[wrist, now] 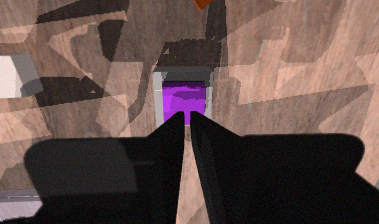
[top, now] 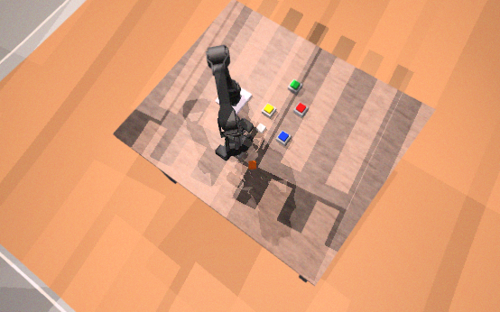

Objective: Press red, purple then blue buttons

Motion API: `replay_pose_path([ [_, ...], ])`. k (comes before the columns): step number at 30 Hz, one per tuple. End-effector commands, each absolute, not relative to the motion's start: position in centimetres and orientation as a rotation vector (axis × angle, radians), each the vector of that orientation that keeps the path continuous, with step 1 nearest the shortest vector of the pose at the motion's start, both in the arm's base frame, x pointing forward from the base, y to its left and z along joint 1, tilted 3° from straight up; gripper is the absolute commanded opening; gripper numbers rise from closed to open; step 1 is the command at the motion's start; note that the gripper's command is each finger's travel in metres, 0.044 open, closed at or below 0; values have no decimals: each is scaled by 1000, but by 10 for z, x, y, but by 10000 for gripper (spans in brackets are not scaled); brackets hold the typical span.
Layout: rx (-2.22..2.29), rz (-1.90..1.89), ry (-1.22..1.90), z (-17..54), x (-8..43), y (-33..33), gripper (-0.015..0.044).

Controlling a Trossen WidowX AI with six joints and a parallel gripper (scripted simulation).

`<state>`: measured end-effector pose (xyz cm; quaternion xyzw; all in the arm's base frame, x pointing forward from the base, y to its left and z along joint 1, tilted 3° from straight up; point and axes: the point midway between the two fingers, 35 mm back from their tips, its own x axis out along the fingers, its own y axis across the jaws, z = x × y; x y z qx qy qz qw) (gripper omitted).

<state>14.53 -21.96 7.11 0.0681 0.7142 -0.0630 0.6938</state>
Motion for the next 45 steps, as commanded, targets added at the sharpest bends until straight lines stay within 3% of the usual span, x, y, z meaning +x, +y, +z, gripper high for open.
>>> replay_pose_path([
  [1, 152, -133, 1601, 62, 144, -219, 20],
  [35, 152, -133, 1601, 40, 143, -218, 20],
  [45, 152, -133, 1601, 76, 145, -219, 20],
])
